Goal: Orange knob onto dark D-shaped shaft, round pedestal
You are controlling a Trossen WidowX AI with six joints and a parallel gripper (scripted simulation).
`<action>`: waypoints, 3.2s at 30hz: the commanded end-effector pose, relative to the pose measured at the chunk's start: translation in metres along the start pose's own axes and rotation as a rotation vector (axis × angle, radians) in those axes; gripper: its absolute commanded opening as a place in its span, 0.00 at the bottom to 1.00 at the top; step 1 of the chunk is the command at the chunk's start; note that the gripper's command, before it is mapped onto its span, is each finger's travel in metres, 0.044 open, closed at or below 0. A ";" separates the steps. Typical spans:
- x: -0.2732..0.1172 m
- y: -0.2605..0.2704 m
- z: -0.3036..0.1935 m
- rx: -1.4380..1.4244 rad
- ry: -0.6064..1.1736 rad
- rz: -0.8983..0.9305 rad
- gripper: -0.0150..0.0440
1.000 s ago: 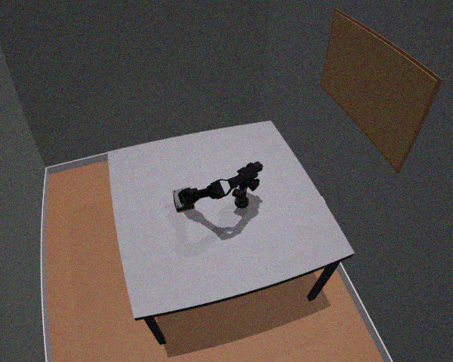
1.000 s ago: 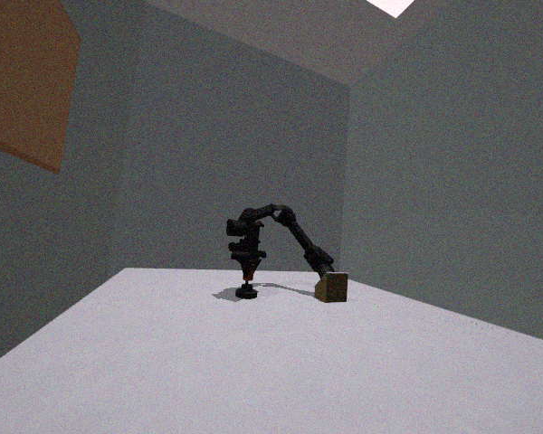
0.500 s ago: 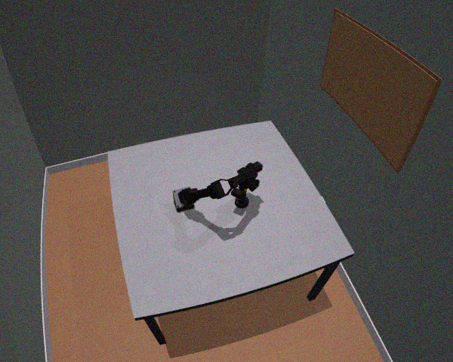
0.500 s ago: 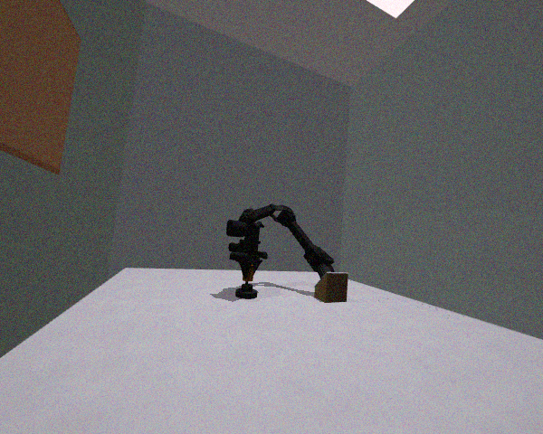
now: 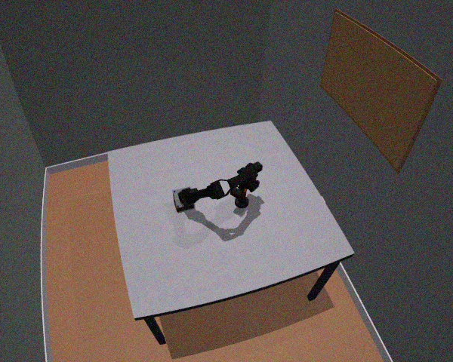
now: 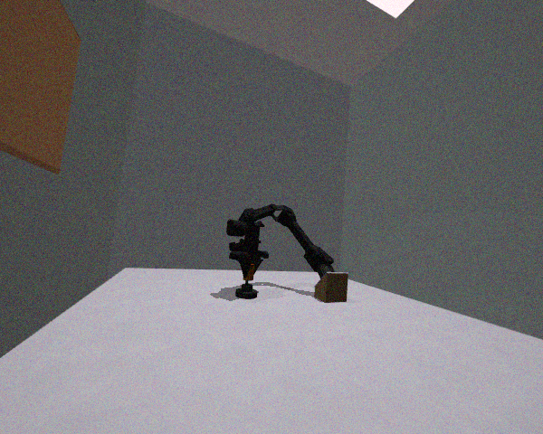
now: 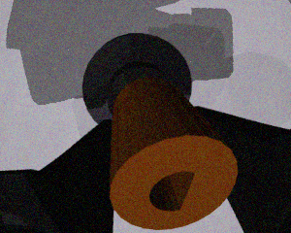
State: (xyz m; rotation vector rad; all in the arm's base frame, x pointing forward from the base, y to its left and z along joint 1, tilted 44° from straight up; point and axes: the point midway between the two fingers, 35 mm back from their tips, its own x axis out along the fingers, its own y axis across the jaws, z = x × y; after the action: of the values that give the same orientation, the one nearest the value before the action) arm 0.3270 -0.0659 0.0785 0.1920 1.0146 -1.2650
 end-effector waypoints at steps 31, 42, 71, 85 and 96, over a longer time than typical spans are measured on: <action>0.002 0.001 0.000 0.155 -0.002 0.003 0.25; -0.002 0.003 0.001 0.323 -0.002 0.003 0.25; 0.003 0.002 0.001 0.364 -0.002 0.003 0.25; -0.002 0.003 0.001 0.451 -0.002 0.003 0.25; 0.000 0.003 -0.001 0.574 -0.002 0.003 0.25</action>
State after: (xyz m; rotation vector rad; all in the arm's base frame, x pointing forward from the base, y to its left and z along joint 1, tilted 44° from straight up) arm 0.3298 -0.0650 0.0768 0.6248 0.6341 -1.5282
